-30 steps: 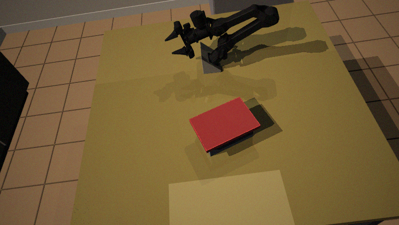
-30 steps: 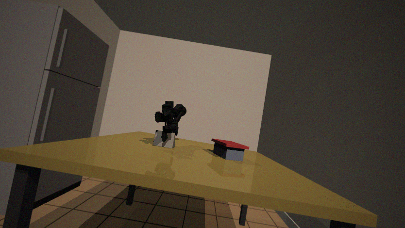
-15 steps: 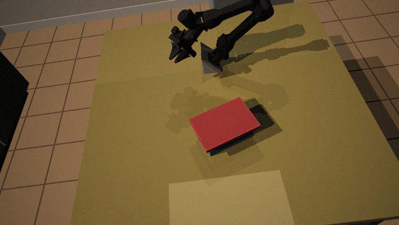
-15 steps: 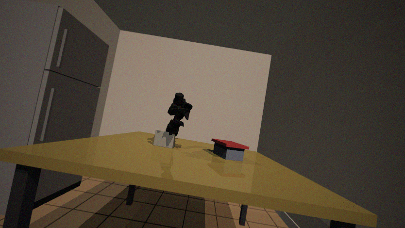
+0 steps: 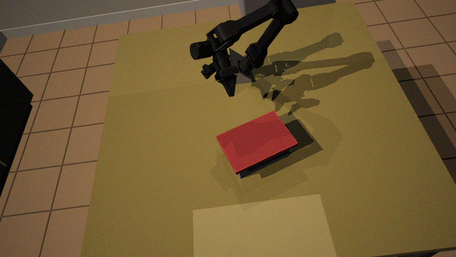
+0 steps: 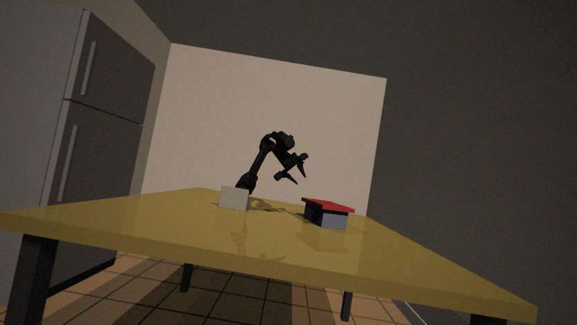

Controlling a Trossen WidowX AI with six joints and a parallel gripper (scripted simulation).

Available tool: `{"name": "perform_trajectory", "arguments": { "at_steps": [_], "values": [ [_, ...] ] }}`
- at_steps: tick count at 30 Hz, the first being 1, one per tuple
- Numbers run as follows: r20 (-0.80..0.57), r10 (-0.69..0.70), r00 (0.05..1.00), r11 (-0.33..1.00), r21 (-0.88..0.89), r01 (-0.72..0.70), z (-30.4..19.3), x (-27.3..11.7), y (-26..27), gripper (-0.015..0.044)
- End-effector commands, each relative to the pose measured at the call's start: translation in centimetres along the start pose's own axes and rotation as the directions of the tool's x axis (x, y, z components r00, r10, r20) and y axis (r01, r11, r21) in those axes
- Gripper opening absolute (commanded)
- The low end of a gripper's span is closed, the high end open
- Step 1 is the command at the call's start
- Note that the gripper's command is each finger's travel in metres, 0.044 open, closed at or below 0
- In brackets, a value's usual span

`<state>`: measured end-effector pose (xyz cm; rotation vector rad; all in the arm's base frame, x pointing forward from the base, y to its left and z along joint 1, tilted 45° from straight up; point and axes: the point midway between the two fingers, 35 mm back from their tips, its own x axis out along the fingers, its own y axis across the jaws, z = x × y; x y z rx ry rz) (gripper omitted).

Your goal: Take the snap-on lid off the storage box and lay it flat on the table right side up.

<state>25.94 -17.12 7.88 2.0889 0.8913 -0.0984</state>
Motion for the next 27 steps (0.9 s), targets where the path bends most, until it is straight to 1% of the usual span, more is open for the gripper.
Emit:
{"name": "perform_trajectory", "arguments": {
  "at_steps": [1, 9, 12, 19, 27],
  "values": [
    [-0.125, 0.048, 0.991, 0.997, -0.059, -0.056, -1.3, 1.8, 2.2, 0.0235],
    [-0.108, 0.037, 0.993, 0.998, -0.052, -0.043, -1.1, 1.5, 2.0, 0.0235],
    [-0.125, 0.048, 0.991, 0.997, -0.059, -0.056, -1.2, 1.9, 2.1, 0.0235],
    [-0.126, 0.05, 0.991, 0.997, -0.059, -0.058, -1.5, 5.7, -1.9, 0.0235],
    [-0.125, 0.046, 0.991, 0.997, -0.059, -0.054, -1.4, 6.0, -2.1, 0.0235]
  ]
}}
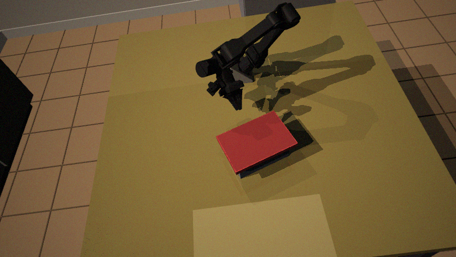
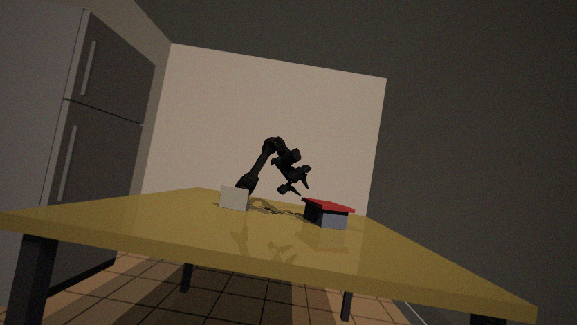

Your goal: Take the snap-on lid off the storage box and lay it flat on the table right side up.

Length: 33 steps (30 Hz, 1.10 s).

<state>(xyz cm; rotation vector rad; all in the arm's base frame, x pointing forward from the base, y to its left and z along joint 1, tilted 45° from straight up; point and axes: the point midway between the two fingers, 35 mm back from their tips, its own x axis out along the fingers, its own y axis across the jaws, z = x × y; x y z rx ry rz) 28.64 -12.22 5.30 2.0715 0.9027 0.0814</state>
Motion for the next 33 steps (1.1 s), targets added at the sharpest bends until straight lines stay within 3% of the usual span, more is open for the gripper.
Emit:
{"name": "perform_trajectory", "arguments": {
  "at_steps": [1, 33],
  "values": [
    [-0.004, 0.0, 1.0, 1.0, 0.001, 0.0, -0.1, 0.5, -0.2, 0.0235],
    [0.005, -0.012, 1.0, 1.0, 0.0, 0.012, 0.5, 5.3, -0.4, 0.0235]
  ]
}}
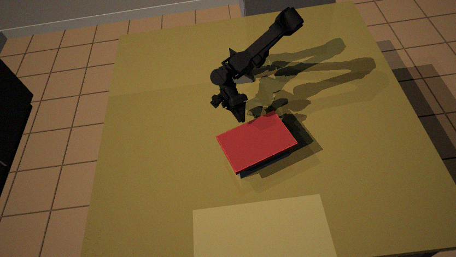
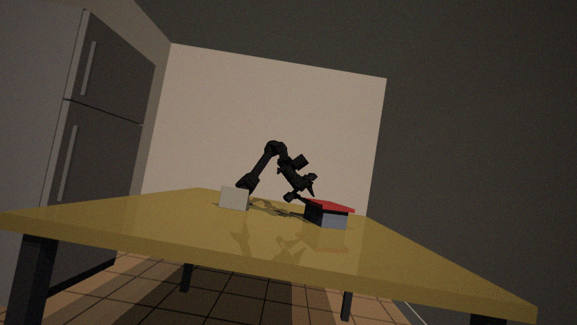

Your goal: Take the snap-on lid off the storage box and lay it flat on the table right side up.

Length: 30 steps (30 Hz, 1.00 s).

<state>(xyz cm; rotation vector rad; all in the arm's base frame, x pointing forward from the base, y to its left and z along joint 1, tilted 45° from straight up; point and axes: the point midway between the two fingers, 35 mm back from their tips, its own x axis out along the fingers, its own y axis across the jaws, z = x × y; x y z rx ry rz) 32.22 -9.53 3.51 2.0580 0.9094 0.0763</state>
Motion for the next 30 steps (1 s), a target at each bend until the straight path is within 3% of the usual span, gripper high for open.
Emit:
{"name": "perform_trajectory", "arguments": {
  "at_steps": [1, 15, 19, 28, 30],
  "values": [
    [0.001, -0.001, 1.0, 1.0, 0.009, 0.001, -0.1, 0.7, -0.1, 0.0235],
    [-0.012, 0.02, 1.0, 1.0, 0.012, -0.02, -1.0, 2.4, 0.3, 0.0235],
    [-0.012, 0.02, 1.0, 1.0, 0.012, -0.02, -1.0, 2.4, 0.3, 0.013],
    [-0.012, 0.02, 1.0, 1.0, 0.012, -0.02, -1.0, 2.4, 0.3, 0.007],
    [-0.012, 0.02, 1.0, 1.0, 0.012, -0.02, -1.0, 2.4, 0.3, 0.0018]
  ]
}}
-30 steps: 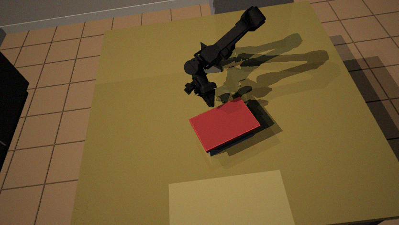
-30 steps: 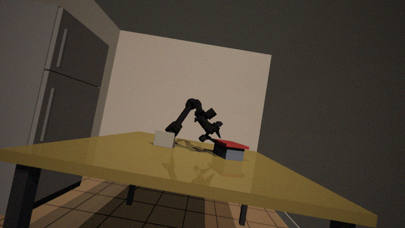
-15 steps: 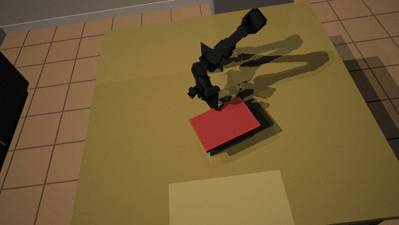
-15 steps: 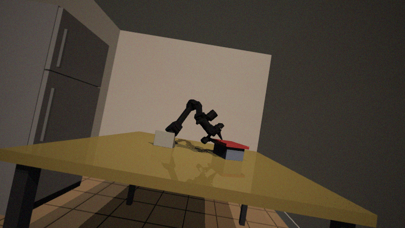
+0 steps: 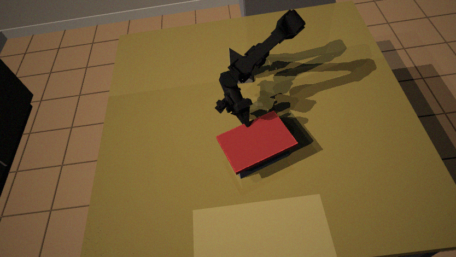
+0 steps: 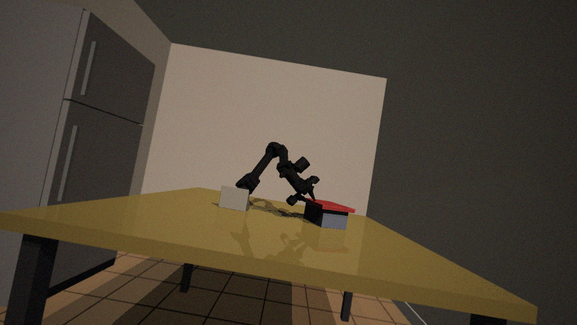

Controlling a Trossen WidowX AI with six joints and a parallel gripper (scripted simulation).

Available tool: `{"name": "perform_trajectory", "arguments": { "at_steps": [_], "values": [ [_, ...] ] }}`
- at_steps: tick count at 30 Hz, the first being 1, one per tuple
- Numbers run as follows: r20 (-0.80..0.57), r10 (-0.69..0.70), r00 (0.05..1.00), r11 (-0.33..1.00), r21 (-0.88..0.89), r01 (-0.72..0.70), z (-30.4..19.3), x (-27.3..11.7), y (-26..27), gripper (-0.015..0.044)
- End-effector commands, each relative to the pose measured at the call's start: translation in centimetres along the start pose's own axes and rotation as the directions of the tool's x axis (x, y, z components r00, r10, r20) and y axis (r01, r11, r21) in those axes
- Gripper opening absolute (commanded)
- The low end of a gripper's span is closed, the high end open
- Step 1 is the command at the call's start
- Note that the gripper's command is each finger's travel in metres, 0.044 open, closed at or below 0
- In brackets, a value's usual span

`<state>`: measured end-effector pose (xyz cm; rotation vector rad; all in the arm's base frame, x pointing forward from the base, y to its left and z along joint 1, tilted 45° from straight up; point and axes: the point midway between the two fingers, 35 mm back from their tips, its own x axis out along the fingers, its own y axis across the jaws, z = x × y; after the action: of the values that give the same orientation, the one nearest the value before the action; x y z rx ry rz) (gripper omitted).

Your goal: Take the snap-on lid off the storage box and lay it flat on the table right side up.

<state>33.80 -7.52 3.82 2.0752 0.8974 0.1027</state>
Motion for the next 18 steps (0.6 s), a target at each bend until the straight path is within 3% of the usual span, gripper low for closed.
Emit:
{"name": "perform_trajectory", "arguments": {
  "at_steps": [1, 18],
  "values": [
    [0.004, -0.002, 1.0, 1.0, 0.007, 0.002, 0.04, 0.05, -0.08, 0.0],
    [0.0, 0.0, 1.0, 1.0, 0.0, 0.0, 0.0, -0.18, 0.25, 0.0]
  ]
}}
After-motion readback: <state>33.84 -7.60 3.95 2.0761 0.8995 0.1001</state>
